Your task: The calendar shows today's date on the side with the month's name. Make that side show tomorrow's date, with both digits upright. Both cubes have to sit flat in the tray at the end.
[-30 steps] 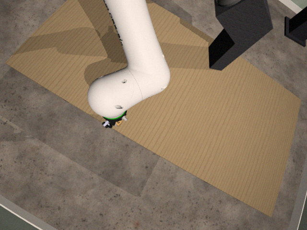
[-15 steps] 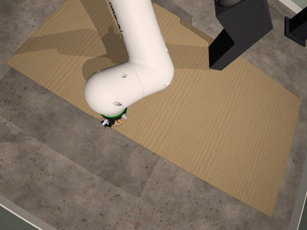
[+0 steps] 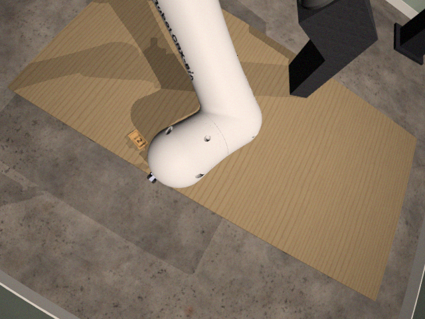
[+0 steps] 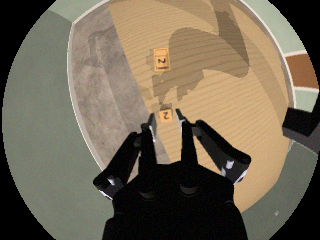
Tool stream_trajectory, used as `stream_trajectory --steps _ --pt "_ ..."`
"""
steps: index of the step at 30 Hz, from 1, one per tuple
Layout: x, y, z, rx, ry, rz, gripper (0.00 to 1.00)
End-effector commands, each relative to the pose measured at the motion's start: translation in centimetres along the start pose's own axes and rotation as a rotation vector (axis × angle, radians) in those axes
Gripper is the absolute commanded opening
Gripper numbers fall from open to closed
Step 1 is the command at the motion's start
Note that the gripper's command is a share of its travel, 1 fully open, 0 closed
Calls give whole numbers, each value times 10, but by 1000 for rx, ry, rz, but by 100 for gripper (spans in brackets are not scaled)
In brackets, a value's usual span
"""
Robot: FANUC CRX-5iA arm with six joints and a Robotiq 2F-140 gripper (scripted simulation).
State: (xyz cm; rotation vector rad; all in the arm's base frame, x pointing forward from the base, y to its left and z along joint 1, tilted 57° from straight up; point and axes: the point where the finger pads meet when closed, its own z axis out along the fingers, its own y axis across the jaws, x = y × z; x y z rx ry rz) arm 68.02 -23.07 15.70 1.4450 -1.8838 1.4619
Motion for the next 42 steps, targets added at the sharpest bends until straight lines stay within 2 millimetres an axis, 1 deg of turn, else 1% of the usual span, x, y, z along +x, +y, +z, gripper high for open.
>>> stream_trajectory --steps 1,7,12,16,18,24,33,35,42 --pt "-4 0 -1 0 67 3 35" --pt "-5 0 0 -1 83 3 35" --pt "-6 -1 3 -5 220 2 35" --pt "-8 0 0 -1 323 3 35" --pt "-11 0 1 0 329 3 35" --pt "-12 -1 1 -1 345 3 35" --pt "-15 0 3 -1 585 3 35" --pt "-18 0 4 -1 591 3 35" --pt "-18 0 4 -1 591 3 35"
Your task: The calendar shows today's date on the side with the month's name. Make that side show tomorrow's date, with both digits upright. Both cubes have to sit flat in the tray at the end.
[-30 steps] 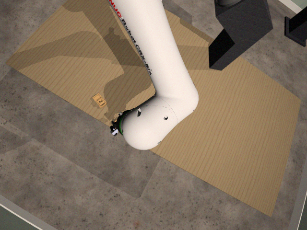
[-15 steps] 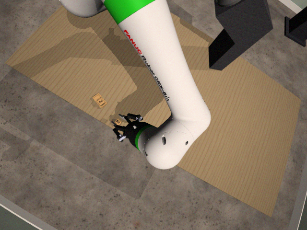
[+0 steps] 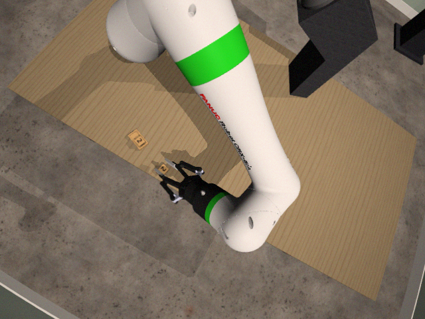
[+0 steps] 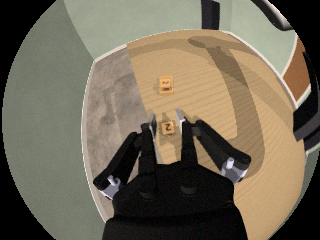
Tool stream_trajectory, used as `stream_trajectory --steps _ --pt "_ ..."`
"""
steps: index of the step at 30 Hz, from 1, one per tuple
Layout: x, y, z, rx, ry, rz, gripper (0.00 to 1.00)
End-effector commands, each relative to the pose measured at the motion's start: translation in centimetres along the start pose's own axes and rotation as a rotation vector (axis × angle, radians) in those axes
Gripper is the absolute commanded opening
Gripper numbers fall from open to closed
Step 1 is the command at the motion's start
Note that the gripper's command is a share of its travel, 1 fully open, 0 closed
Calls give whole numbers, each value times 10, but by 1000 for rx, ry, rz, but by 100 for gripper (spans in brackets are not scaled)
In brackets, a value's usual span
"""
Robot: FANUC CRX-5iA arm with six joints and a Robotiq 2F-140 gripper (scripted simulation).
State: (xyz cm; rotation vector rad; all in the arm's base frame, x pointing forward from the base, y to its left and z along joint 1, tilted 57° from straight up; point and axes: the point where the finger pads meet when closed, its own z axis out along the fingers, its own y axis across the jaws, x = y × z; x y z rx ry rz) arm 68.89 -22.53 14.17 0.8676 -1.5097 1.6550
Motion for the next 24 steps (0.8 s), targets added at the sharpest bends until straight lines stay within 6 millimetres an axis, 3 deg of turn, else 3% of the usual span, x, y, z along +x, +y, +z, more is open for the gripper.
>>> stream_trajectory --steps 1,24 --pt "0 0 0 0 0 0 35" --pt "-6 0 6 0 0 0 35"
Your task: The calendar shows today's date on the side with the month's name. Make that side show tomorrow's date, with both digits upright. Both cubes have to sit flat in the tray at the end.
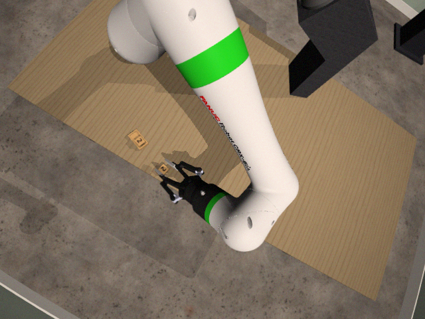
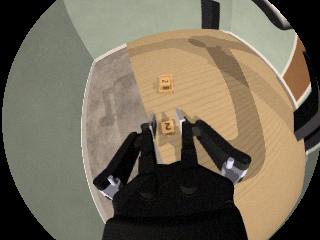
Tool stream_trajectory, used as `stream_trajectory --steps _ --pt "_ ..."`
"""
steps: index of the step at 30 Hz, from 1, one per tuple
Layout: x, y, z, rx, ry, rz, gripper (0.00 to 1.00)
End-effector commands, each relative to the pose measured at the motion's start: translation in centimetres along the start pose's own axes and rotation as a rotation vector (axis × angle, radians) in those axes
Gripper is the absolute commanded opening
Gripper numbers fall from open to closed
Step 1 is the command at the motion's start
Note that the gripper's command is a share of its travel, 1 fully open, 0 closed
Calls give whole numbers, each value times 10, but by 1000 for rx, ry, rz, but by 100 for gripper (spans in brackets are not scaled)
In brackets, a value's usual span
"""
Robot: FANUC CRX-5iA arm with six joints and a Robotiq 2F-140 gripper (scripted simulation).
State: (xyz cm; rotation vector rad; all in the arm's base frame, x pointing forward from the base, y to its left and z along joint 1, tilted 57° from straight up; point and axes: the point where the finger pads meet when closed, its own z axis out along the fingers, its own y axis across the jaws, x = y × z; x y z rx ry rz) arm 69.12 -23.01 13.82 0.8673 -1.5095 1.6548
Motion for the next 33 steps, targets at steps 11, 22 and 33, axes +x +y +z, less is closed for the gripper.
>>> stream_trajectory --steps 11,22,33 --pt "-11 0 11 0 0 0 35" --pt "-25 0 25 0 0 0 35" --pt "-37 0 37 0 0 0 35"
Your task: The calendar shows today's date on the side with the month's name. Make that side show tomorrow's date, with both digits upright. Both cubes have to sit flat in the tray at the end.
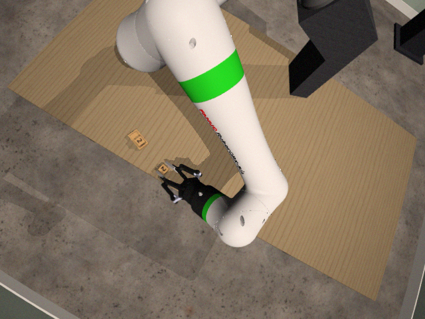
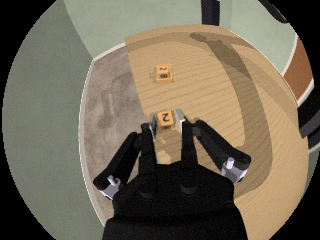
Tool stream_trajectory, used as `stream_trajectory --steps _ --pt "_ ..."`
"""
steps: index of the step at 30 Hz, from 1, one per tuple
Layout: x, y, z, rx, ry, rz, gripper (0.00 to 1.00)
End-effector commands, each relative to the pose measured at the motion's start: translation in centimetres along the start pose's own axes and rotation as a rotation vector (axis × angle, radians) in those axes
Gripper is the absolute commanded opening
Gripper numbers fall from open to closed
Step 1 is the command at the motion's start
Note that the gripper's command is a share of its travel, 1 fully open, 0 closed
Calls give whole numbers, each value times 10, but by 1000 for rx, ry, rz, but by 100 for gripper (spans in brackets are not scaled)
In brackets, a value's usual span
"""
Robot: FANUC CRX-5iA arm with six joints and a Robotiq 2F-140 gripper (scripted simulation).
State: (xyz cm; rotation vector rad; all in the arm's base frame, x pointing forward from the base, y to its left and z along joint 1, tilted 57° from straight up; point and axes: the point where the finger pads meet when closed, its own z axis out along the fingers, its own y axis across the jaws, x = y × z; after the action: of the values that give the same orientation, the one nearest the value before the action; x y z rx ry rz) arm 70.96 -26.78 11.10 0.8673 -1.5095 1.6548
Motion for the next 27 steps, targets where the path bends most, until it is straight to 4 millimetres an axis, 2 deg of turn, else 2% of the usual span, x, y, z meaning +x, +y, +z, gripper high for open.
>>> stream_trajectory --steps 1,27 --pt "-3 0 3 0 0 0 35" --pt "-10 0 9 0 0 0 35"
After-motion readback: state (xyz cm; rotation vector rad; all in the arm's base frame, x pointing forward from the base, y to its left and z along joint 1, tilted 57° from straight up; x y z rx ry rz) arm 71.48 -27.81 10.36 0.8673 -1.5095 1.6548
